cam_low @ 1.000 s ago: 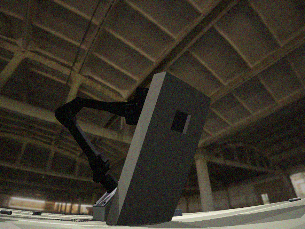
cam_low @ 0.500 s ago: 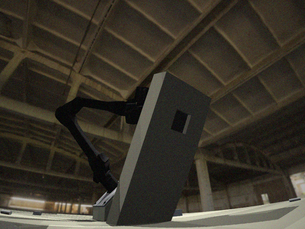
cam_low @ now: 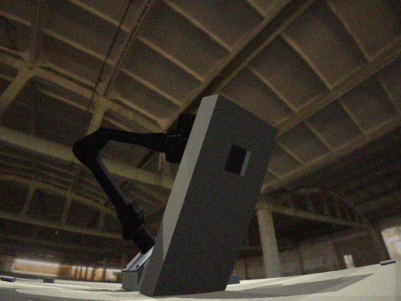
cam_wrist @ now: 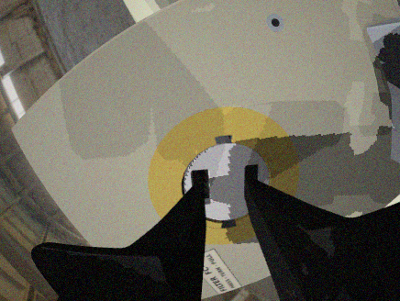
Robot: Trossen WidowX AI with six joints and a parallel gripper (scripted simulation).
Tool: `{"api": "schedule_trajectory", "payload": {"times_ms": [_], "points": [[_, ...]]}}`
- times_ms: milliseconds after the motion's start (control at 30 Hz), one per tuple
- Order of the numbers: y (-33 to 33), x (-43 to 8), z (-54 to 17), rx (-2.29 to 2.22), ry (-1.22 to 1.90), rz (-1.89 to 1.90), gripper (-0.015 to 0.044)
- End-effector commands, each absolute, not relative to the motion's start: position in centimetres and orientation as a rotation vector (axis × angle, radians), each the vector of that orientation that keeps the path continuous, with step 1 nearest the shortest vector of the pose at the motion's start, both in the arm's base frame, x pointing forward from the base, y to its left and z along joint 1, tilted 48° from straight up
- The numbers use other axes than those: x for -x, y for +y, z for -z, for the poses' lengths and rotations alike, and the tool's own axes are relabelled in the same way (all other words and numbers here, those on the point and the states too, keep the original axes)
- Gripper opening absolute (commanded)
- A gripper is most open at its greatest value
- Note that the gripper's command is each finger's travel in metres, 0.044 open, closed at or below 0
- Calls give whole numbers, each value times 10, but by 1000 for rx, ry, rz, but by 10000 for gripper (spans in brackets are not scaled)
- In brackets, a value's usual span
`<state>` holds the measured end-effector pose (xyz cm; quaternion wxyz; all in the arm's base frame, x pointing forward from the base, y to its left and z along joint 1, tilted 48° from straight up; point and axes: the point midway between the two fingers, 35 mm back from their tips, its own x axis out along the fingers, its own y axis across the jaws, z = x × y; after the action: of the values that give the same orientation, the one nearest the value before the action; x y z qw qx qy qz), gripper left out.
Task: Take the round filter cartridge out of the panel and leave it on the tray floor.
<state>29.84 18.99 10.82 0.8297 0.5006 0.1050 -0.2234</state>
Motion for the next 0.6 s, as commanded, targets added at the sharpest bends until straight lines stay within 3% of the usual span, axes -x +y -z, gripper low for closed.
{"api": "schedule_trajectory", "payload": {"times_ms": [0,567], "points": [[190,-298,-107,-1059,229,472,102],[189,-297,-106,-1059,229,472,102]]}}
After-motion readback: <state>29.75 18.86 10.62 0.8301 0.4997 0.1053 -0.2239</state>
